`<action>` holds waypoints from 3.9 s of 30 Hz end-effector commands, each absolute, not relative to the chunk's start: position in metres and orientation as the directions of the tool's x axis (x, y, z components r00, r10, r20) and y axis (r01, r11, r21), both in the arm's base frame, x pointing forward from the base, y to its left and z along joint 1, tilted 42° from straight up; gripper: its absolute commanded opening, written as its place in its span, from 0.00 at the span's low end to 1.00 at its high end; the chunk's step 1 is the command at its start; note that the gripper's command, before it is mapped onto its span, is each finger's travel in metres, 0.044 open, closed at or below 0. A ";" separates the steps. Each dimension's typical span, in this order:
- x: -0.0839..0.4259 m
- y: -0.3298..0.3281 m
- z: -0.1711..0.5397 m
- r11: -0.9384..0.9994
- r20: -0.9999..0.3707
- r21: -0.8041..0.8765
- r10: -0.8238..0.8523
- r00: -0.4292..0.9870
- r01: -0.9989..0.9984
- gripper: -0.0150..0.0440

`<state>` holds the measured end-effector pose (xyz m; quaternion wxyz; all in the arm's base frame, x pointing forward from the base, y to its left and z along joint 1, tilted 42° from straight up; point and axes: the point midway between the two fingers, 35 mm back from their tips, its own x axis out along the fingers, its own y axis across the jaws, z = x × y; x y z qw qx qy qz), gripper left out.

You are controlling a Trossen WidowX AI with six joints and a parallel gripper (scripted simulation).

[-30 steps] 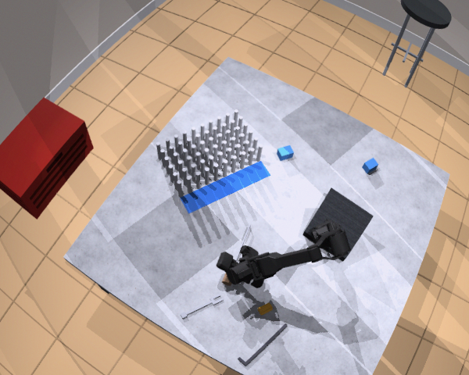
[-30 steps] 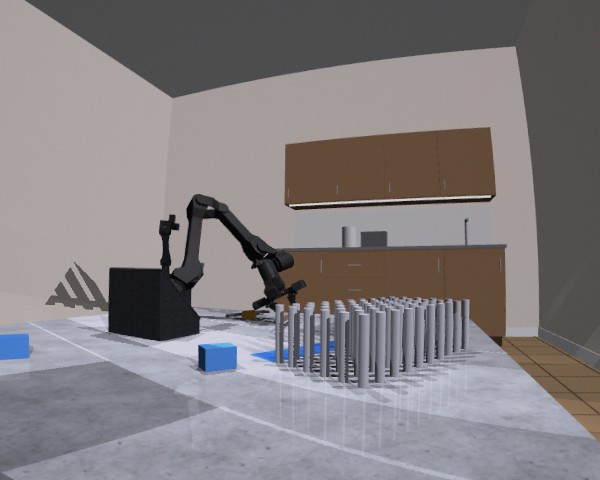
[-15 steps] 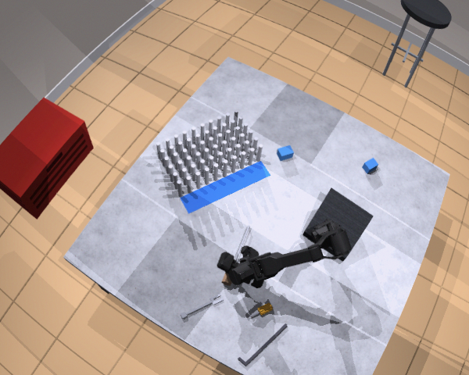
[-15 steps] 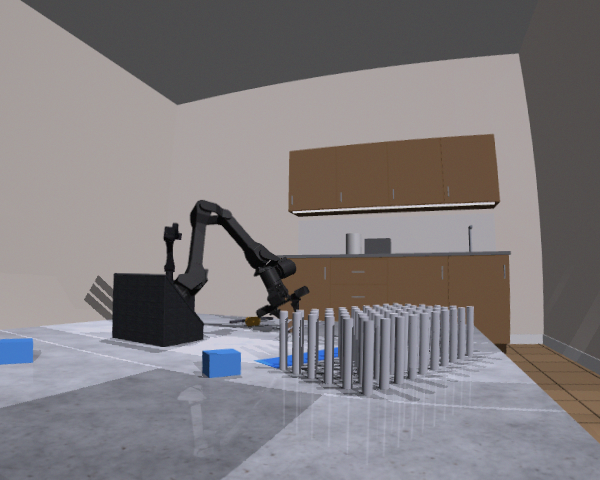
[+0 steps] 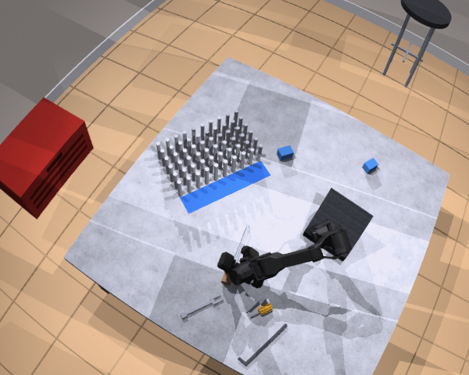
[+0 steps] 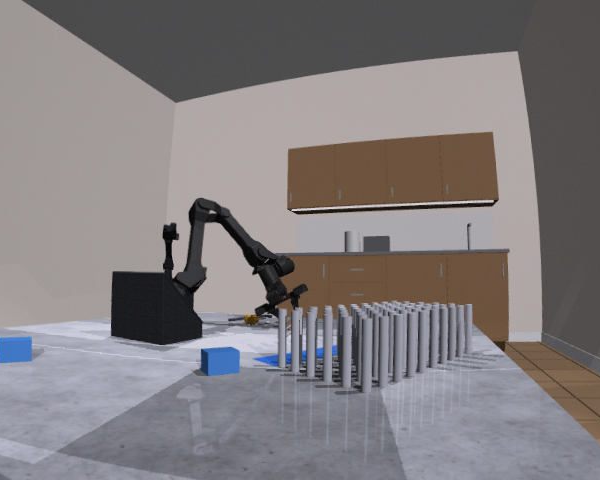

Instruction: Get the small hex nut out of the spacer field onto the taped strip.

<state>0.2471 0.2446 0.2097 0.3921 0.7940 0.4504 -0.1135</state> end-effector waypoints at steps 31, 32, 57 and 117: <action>0.239 0.198 0.262 -0.288 -0.533 0.525 0.623 0.573 0.801 1.00; 0.239 0.198 0.262 -0.288 -0.533 0.525 0.623 0.573 0.801 1.00; 0.246 0.205 0.267 0.848 -0.708 0.518 0.498 0.502 -0.112 1.00; 0.247 0.208 0.270 0.152 -0.832 -0.396 0.359 0.424 -0.905 0.78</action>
